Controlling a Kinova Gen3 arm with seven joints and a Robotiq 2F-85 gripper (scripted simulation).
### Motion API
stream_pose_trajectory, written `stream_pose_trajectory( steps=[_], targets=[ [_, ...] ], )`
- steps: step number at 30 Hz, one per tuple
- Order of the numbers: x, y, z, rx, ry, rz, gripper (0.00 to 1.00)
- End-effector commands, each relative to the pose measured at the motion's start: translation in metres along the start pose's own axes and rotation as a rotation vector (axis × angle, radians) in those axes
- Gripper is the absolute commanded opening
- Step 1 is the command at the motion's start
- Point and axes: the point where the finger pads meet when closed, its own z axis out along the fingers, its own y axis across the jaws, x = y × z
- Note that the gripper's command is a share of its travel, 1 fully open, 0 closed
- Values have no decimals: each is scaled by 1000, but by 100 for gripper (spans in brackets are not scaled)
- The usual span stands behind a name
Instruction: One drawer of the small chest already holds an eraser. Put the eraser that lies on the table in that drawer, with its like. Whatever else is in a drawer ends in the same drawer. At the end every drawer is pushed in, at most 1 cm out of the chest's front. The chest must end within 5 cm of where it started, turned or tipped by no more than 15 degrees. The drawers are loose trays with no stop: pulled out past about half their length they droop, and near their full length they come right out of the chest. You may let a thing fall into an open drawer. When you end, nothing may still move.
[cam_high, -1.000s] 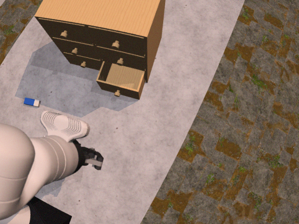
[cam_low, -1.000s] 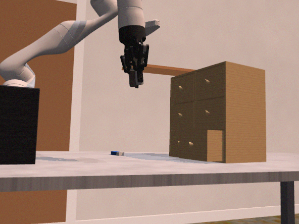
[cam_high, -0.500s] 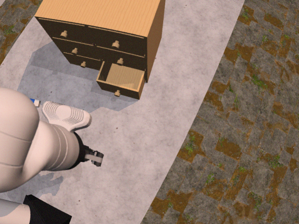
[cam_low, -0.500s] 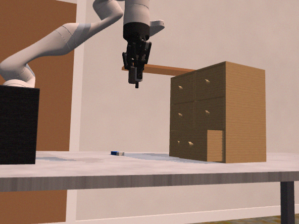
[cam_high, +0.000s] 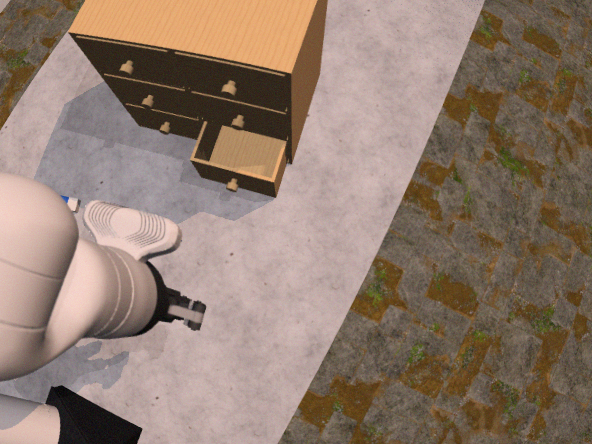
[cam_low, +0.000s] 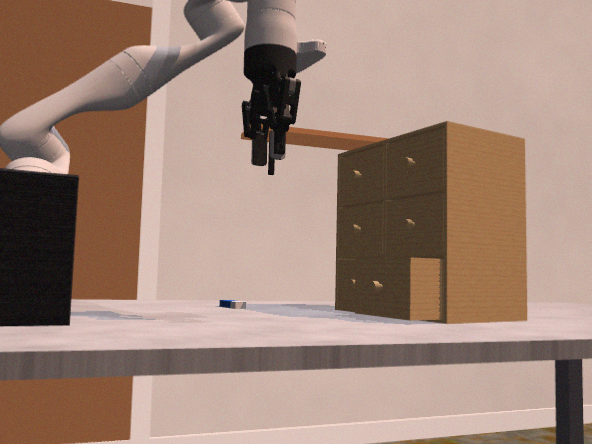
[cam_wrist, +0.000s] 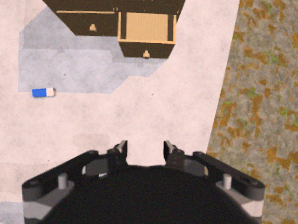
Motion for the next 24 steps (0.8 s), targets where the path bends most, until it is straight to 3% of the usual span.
stream_pose_trajectory(
  steps=[1,19,24],
  targets=[
    [-1,-2,0,7,-7,6,100],
    [-1,-2,-1,6,-8,6,100],
    [-3,-1,-18,2,-8,12,100]
  ],
)
